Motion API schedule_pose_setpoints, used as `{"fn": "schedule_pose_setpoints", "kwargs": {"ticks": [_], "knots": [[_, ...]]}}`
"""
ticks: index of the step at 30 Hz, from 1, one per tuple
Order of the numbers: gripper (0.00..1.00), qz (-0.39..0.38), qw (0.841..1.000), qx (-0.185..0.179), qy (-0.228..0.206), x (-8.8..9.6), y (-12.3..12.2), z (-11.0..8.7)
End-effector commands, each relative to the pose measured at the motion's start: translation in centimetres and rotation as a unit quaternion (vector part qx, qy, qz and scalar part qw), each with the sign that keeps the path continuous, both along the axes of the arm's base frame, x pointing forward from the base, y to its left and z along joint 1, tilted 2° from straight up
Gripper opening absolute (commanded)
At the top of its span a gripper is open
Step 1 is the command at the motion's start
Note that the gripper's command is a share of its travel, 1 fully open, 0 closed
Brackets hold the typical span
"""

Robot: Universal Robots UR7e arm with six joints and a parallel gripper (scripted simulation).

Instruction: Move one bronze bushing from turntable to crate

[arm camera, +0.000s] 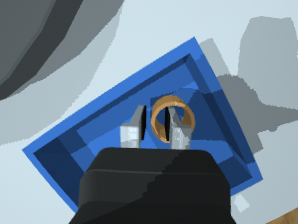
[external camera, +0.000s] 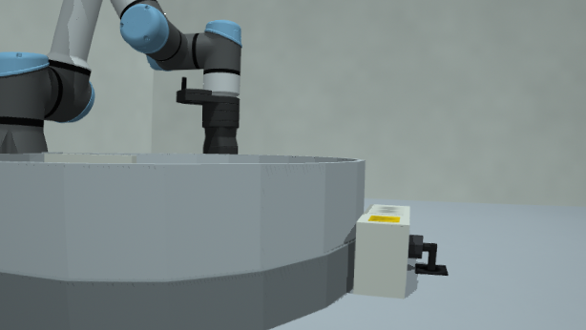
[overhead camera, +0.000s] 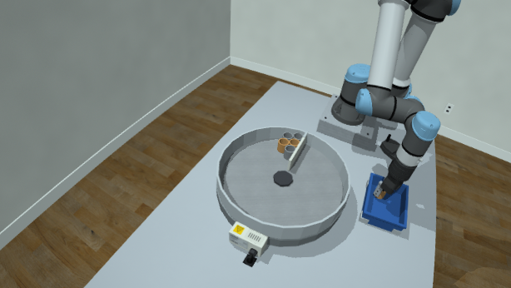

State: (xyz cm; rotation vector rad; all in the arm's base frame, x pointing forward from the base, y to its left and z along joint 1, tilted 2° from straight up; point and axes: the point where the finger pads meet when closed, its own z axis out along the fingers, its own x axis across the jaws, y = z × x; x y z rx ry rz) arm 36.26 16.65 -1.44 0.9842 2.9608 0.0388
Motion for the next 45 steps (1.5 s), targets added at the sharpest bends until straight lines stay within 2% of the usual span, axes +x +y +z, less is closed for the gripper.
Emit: {"fn": "schedule_pose_setpoints", "kwargs": {"ticks": [1, 27, 45], "knots": [[0.47, 0.0, 1.0, 0.0, -0.001, 0.04, 0.01, 0.04], [0.47, 0.0, 1.0, 0.0, -0.001, 0.04, 0.01, 0.04], [0.47, 0.0, 1.0, 0.0, -0.001, -0.01, 0.03, 0.72]]}}
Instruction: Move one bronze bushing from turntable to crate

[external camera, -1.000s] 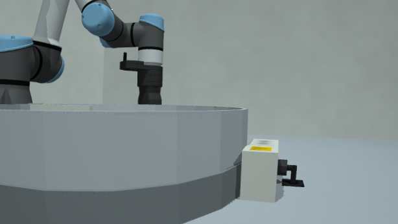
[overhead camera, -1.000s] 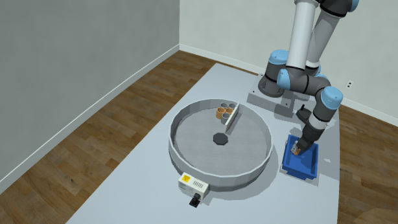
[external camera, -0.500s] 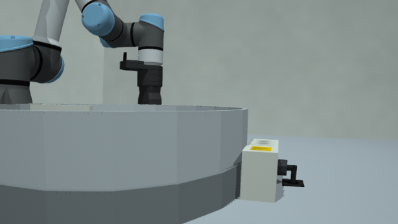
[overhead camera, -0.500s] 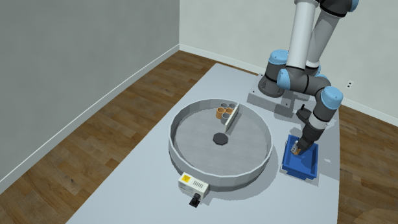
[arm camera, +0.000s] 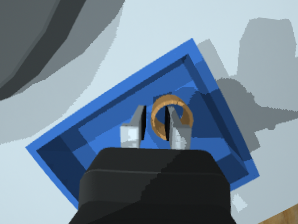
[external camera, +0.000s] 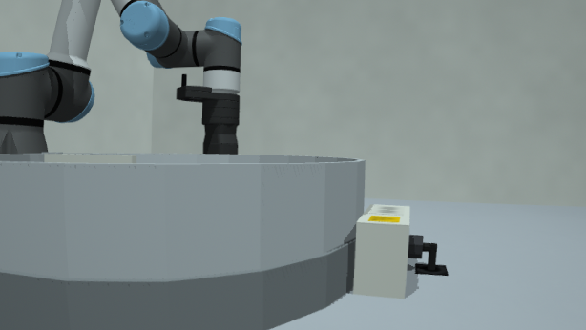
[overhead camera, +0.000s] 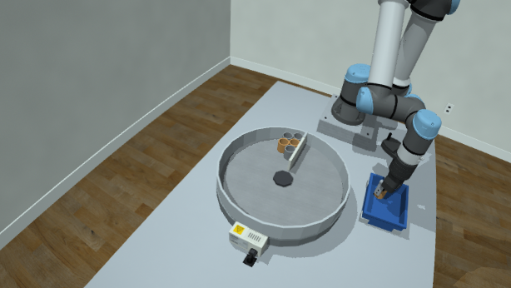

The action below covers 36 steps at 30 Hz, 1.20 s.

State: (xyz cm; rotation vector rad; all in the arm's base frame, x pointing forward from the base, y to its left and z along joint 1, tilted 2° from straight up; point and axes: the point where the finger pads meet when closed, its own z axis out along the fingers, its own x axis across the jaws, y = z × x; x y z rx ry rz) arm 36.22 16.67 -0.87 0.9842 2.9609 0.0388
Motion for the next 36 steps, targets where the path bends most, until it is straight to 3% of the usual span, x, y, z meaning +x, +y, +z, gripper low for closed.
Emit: {"fn": "schedule_pose_setpoints", "kwargs": {"ticks": [1, 36], "knots": [[0.47, 0.0, 1.0, 0.0, -0.001, 0.0, 0.0, 0.3], [0.47, 0.0, 1.0, 0.0, -0.001, -0.1, 0.1, 1.5]]}}
